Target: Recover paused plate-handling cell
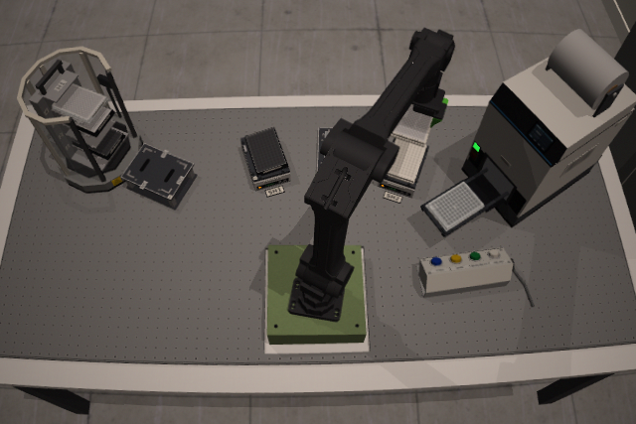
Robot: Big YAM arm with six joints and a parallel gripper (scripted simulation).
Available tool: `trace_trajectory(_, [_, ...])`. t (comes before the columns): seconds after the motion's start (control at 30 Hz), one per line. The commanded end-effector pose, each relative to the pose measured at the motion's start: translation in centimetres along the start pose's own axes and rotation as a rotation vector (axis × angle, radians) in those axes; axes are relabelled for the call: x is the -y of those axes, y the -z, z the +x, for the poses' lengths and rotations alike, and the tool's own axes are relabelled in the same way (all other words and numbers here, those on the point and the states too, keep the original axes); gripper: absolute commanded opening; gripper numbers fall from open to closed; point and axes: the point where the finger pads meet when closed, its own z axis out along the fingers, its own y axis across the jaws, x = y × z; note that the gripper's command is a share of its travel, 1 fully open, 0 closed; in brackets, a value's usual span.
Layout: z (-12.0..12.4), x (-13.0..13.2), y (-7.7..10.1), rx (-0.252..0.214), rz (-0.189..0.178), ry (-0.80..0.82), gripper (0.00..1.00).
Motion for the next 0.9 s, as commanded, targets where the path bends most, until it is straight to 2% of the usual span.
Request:
trace_trajectory(0.0, [-2.1, 0.0, 4.0, 0.068, 0.009, -0.009, 0.80])
trace_trajectory(0.13, [-1.9, -0.1, 5.8, 0.084, 0.011, -0.010, 0.80])
trace_trajectory(0.2, [-1.9, -0.1, 5.8, 0.084, 0.011, -0.010, 0.80])
trace_trajectory(0.23, [-2.2, -0.1, 4.6, 0.049, 0.007, -0.008, 0.80])
trace_trajectory(0.53, [-1.7, -0.1, 8.3, 0.078, 0.011, -0.008, 0.80])
trace_trajectory(0.67, [-1.7, 0.0, 8.8, 0.071, 0.010, -0.010, 0.80])
trace_trajectory(0.87, [-1.8, 0.0, 8.6, 0.067, 0.009, -0.012, 0.80])
